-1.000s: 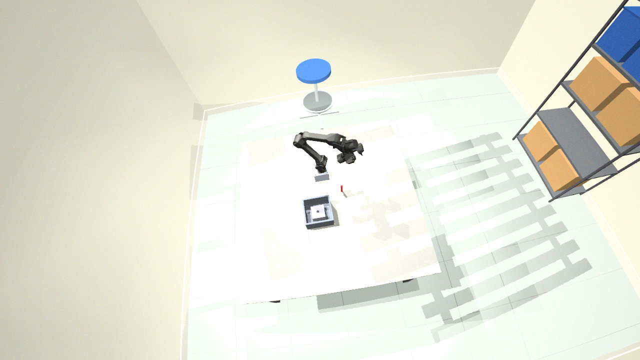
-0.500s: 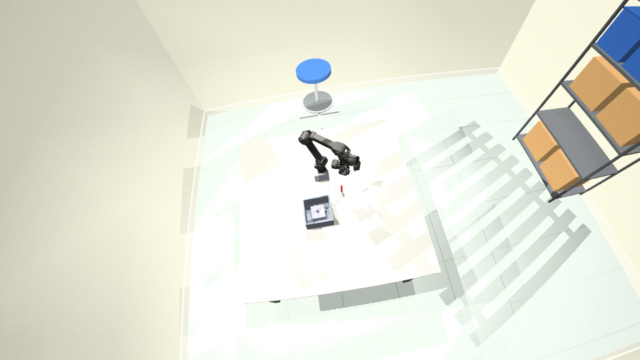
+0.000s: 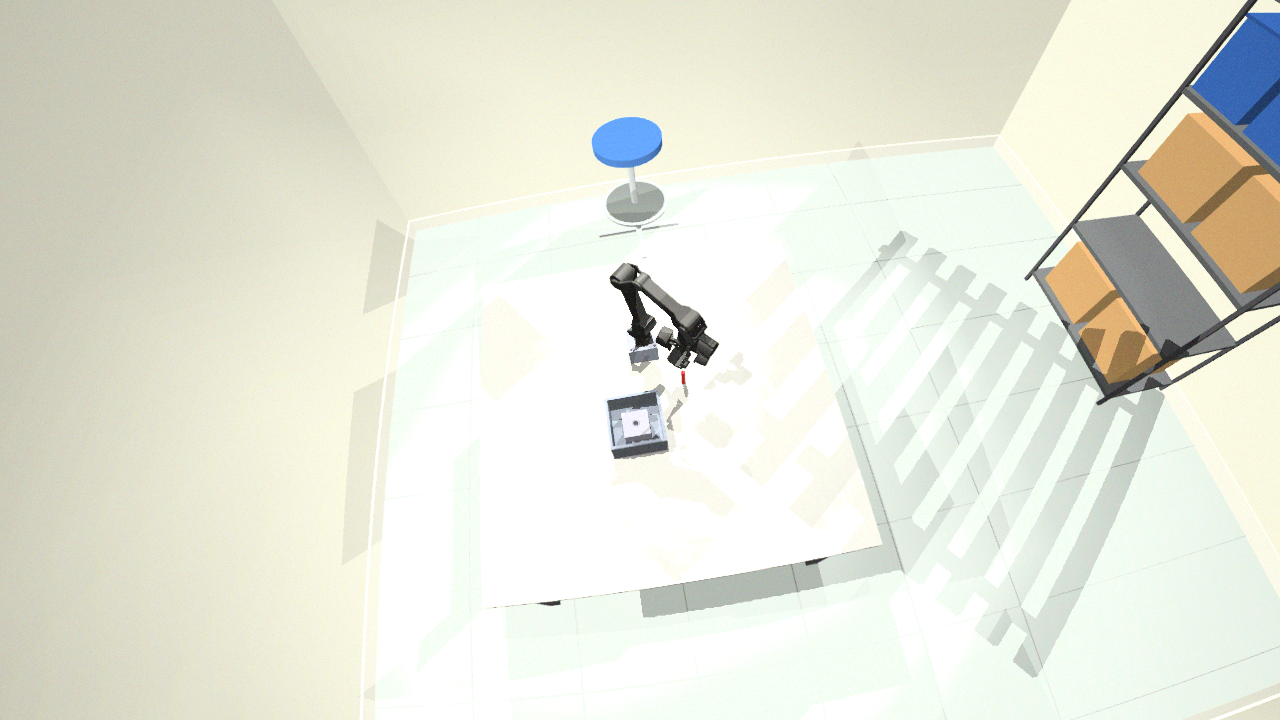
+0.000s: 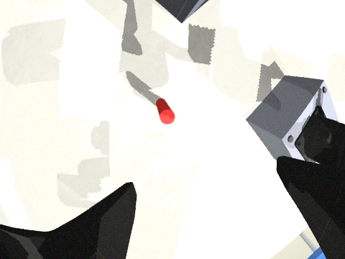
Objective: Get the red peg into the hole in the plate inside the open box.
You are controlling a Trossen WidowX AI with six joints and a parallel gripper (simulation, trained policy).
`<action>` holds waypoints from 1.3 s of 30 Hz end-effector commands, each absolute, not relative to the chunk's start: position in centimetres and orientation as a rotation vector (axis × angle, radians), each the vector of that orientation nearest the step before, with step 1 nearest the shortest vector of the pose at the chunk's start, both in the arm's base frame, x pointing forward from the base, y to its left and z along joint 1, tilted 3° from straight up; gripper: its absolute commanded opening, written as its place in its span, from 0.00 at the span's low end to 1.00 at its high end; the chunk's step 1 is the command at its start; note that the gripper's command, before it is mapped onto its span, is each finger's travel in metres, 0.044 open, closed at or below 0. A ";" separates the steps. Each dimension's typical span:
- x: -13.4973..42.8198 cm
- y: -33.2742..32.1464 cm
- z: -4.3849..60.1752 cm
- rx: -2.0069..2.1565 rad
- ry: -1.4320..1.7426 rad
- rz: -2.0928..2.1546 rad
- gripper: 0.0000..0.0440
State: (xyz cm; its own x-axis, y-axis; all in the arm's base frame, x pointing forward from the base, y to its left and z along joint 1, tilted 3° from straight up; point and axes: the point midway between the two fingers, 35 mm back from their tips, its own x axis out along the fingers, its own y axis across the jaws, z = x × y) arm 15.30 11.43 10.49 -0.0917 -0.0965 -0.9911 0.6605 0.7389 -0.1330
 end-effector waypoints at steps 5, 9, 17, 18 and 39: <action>16.1 10.4 8.1 0.440 1.550 -0.790 1.00; 16.5 10.2 7.0 0.425 1.550 -0.813 1.00; 17.1 10.0 4.6 0.400 1.541 -0.834 0.98; 17.2 10.0 4.2 0.397 1.539 -0.835 0.98; 17.3 9.1 -3.0 0.337 1.493 -0.826 0.73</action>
